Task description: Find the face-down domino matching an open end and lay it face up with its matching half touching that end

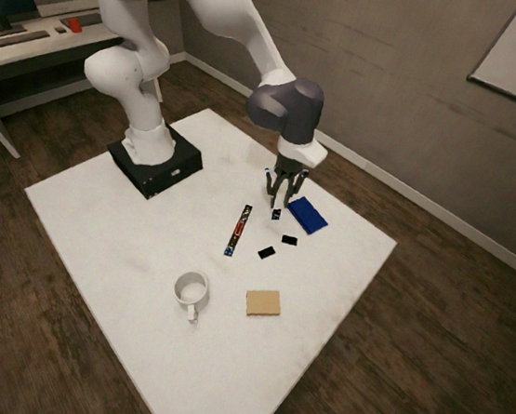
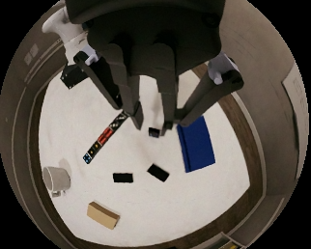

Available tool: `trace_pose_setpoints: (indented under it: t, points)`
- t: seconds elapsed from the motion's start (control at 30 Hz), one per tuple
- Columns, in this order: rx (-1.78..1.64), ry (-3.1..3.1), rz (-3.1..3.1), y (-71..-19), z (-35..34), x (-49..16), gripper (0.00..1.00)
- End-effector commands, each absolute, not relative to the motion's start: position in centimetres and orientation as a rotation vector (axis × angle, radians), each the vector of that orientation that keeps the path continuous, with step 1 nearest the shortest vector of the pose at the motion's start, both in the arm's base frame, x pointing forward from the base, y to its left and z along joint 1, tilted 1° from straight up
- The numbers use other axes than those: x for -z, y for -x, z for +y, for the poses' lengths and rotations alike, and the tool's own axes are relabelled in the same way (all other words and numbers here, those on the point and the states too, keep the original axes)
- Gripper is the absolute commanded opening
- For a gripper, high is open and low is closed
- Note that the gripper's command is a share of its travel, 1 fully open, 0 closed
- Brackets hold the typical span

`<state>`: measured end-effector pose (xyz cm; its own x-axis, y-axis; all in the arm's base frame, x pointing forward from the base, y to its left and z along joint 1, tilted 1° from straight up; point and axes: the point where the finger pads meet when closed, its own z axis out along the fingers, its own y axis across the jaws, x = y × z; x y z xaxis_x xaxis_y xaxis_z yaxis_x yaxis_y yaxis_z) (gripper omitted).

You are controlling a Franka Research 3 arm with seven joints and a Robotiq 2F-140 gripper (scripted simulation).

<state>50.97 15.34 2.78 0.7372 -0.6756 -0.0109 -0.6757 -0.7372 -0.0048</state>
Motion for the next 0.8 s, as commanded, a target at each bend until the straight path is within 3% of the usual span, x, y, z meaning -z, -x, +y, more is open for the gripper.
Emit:
trace_pose_setpoints:
  t: [0.0, 0.77]
  points:
    - [-0.008, 2.912, 1.155, -51.1, 15.4, -2.5, 0.34]
    - [-0.008, 2.912, 1.155, -51.3, 15.4, -0.7, 0.34]
